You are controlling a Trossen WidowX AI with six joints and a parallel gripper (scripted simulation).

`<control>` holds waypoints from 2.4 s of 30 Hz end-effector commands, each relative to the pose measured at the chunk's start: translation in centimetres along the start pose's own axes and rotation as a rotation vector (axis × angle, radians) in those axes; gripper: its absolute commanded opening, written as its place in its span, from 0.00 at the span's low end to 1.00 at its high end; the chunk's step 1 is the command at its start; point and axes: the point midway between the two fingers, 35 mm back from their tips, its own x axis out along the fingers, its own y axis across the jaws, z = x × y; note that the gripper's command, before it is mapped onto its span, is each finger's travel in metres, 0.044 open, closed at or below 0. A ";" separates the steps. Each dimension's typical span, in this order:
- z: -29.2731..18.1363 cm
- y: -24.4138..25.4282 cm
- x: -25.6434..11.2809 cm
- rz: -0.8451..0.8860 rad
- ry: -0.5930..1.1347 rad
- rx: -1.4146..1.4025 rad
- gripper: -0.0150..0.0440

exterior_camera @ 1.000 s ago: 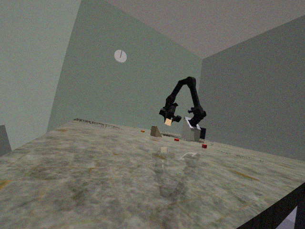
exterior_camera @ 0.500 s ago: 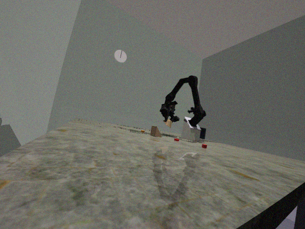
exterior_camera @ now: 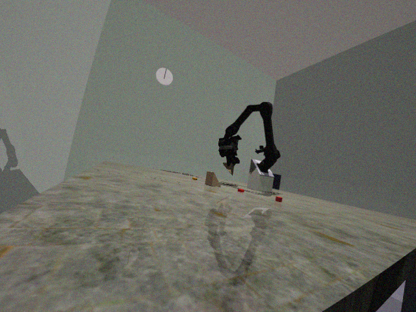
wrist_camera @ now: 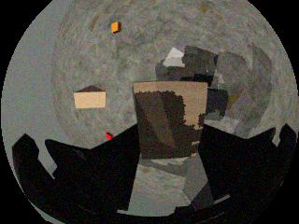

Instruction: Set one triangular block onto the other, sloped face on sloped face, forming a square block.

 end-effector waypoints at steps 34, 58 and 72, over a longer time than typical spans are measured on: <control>0.3 1.6 -0.6 -0.358 0.105 -1.194 0.25; -0.1 8.5 -1.0 -0.395 0.096 -1.209 0.25; -2.1 14.6 -0.6 -0.372 0.100 -1.215 0.25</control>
